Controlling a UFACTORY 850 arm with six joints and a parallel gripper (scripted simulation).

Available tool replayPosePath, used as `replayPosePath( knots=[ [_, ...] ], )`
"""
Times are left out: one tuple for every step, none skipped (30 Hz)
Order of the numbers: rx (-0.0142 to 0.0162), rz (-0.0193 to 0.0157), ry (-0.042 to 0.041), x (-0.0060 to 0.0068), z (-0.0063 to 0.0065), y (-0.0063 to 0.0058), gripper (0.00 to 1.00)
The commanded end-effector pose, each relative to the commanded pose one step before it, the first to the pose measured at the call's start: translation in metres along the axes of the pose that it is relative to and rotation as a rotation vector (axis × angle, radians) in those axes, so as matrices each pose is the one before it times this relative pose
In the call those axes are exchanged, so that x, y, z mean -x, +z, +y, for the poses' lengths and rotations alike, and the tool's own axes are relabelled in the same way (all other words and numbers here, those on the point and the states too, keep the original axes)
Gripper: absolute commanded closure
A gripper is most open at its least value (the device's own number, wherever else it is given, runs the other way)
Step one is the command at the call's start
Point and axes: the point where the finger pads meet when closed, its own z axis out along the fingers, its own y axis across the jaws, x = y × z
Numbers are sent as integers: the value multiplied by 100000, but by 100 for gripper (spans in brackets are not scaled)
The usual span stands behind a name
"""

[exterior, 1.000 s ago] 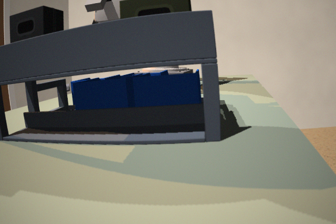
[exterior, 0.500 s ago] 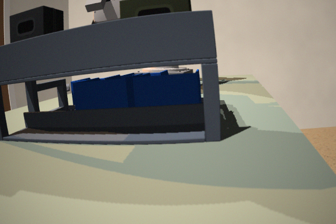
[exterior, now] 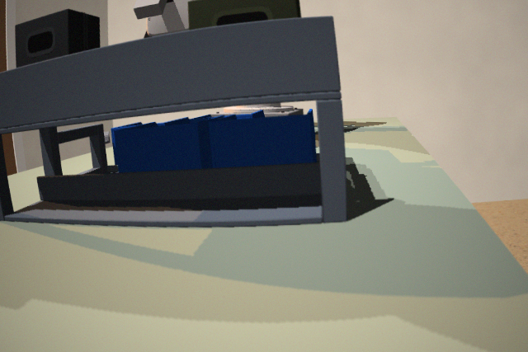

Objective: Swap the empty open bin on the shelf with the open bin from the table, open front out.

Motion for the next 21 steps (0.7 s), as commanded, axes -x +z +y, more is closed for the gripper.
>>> replayPosePath(
  knots=[
    [1, 179, -124, -83, 13, 0, 74],
    [-12, -1, -56, 0, 0, 30, 74],
    [-15, -1, -67, 0, 0, 36, 74],
    [-17, -1, -79, 0, 1, 42, 74],
    [-19, -1, -90, 0, 1, 49, 74],
    [0, 0, 0, 0, 0, 0, 74],
    [0, 0, 0, 0, 0, 0, 74],
    [-22, -1, -102, 0, 1, 55, 74],
    [-24, -1, -114, 0, 1, 62, 74],
    [-26, -1, -126, 0, 1, 68, 74],
    [-25, -1, -122, 0, 1, 82, 74],
    [-1, 0, 0, -1, 2, 149, 74],
    [0, 0, 0, -1, 2, 160, 74],
    [1, 0, 0, 0, 3, 171, 74],
    [-1, 0, 0, -2, 2, 179, 74],
    [0, 0, 0, -1, 3, 188, 74],
    [0, 0, 0, -1, 3, 196, 74],
    [-1, 0, 0, -1, 3, 203, 74],
    [1, 0, 0, 0, 3, 210, 74],
    [-1, 0, 0, -2, 3, 214, 74],
    [1, 0, 0, -1, 3, 219, 74]
  ],
)
